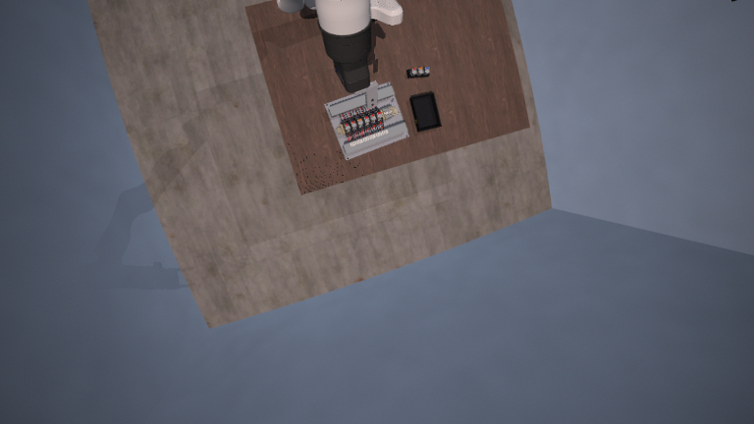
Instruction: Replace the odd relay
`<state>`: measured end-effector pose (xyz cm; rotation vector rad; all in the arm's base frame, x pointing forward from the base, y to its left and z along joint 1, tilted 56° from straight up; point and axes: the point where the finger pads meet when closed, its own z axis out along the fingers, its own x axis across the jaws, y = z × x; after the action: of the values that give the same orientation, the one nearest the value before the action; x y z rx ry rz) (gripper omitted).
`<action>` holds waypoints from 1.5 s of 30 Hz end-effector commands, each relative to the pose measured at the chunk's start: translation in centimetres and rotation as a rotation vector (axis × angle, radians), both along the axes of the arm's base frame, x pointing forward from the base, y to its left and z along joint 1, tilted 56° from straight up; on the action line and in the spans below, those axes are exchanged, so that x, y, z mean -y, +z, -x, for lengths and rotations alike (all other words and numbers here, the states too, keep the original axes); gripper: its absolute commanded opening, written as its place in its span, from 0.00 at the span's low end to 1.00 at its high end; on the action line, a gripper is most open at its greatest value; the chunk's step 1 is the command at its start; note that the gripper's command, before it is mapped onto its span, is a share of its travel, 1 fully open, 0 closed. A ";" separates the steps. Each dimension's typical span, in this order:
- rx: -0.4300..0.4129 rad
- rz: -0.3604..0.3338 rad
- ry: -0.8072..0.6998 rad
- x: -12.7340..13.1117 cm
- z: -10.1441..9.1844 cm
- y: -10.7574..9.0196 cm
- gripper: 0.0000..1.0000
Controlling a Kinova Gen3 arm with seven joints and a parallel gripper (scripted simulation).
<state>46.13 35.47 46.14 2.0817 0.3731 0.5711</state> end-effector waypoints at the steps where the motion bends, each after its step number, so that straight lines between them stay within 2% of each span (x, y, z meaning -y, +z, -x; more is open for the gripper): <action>1: -0.039 -0.002 -0.065 0.0 0.1 0.0 1.00; 13: -0.115 -0.006 -0.197 0.2 0.2 0.0 1.00; 14: -0.006 -0.019 -0.016 0.0 0.1 0.0 1.00; 30: -0.115 -0.017 -0.201 0.2 0.2 0.0 1.00; 31: -0.004 -0.032 -0.020 0.2 0.0 -0.2 1.00; 45: -0.114 -0.024 -0.204 3.0 -0.1 -2.1 1.00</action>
<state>46.34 33.21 44.45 2.1304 0.3103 0.4897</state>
